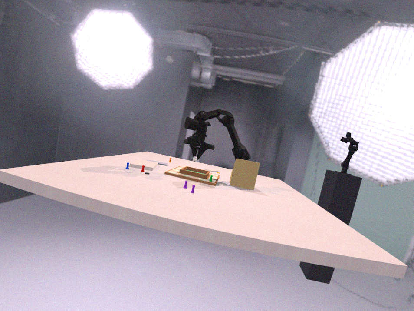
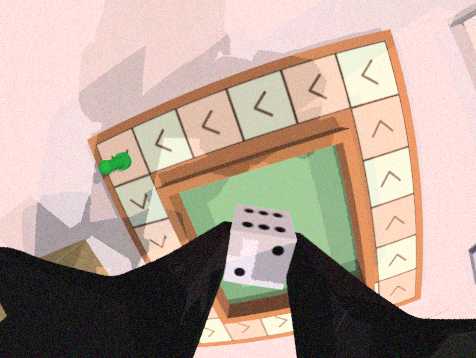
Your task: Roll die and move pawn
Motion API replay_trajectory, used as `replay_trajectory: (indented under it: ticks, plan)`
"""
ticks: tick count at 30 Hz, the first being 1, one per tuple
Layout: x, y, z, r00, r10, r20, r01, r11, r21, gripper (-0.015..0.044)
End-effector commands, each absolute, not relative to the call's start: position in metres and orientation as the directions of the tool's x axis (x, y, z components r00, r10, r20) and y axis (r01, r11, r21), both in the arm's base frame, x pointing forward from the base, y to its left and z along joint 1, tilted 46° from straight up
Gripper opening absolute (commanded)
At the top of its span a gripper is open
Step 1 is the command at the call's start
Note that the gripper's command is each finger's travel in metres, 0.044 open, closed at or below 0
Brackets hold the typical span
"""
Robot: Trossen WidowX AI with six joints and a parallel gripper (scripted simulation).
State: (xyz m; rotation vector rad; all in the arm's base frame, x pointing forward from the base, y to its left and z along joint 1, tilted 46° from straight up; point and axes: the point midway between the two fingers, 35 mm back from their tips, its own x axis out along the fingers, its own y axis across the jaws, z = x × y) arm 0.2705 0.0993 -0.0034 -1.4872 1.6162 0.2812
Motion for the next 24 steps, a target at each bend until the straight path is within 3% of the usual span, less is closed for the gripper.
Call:
replay_trajectory:
  ticks: [1,16,24]
  plan:
    - [0.270,0.087,0.003,0.122,-0.687,-0.717,-0.926,0.182,-0.332,0.0000]
    - [0.269,0.048,0.023,0.120,-0.699,-0.705,-0.992,-0.108,-0.062,0.0000]
    - [0.268,0.044,0.021,0.094,-0.671,-0.736,-0.994,-0.105,-0.032,0.0000]
